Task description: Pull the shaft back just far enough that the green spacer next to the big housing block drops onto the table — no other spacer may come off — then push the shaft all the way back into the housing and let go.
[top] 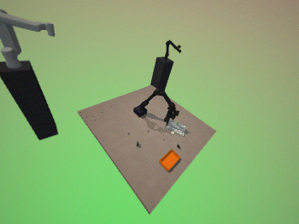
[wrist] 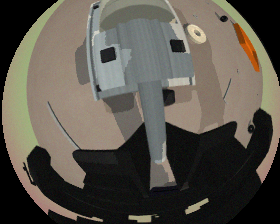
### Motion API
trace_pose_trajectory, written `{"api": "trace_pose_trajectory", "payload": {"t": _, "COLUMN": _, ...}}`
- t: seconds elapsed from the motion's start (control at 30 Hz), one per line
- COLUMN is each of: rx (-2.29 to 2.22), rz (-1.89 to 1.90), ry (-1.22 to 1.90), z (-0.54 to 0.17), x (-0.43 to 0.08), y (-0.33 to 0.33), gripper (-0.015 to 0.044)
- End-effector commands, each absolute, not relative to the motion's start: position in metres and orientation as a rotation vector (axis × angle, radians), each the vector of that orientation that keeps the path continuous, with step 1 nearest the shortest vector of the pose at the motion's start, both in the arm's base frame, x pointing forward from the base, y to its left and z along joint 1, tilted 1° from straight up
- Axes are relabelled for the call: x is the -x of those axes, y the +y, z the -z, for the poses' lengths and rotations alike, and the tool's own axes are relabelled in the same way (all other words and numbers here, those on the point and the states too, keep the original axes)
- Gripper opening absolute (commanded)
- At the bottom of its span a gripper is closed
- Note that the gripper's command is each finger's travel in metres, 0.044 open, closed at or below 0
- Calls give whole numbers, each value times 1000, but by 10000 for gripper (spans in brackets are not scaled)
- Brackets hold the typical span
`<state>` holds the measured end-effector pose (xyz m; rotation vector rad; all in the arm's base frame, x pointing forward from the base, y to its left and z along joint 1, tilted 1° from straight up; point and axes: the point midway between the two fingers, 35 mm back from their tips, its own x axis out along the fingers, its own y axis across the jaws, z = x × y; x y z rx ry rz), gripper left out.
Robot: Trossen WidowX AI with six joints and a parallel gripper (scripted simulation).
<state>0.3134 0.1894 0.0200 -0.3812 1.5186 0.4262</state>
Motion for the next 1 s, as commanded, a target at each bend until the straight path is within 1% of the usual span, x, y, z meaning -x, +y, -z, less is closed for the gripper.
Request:
{"api": "trace_pose_trajectory", "payload": {"t": 0.0, "rx": 385, "rz": -425, "ry": 1520, "z": -20, "x": -313, "y": 189, "gripper": 0}}
{"api": "trace_pose_trajectory", "payload": {"t": 0.97, "rx": 385, "rz": -425, "ry": 1520, "z": -20, "x": -310, "y": 187, "gripper": 0}}
